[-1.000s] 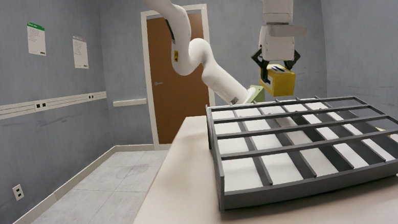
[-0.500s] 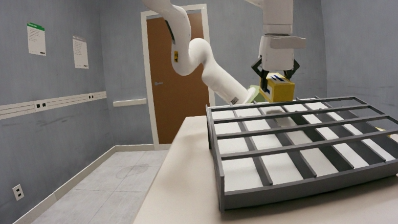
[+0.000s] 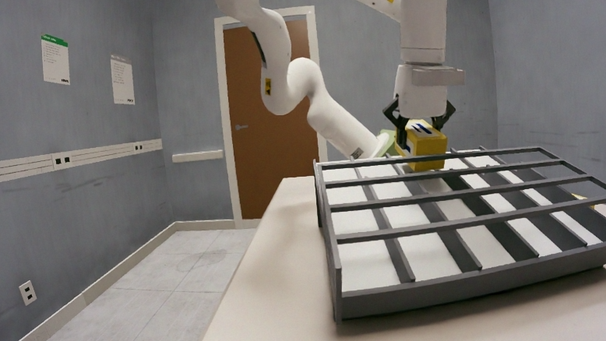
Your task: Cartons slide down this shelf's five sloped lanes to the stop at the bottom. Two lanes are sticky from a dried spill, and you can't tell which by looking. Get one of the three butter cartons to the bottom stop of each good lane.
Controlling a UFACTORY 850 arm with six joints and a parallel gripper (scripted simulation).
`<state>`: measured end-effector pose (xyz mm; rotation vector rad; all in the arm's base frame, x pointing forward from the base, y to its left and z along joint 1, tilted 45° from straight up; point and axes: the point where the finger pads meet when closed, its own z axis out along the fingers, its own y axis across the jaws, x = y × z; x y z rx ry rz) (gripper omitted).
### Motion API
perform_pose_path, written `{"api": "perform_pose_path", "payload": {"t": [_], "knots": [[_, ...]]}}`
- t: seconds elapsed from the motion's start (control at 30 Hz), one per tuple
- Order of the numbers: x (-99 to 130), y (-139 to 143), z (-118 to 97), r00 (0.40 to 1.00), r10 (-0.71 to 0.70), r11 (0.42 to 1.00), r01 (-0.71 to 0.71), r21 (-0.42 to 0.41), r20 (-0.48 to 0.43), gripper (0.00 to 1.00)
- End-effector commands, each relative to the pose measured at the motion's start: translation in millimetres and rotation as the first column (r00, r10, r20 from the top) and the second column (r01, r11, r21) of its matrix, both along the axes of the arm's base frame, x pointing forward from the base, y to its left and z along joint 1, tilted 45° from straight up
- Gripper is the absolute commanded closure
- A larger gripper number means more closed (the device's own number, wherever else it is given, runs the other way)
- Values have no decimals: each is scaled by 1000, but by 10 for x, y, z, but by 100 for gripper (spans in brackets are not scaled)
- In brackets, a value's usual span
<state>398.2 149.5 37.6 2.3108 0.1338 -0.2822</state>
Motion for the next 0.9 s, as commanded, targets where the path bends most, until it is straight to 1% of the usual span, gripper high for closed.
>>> {"api": "perform_pose_path", "payload": {"t": [0.0,0.87], "knots": [[4,6,2,1000,1,1000,-1,1,1,100],[-7,-9,-11,1000,1,1000,-1,1,1,100]]}}
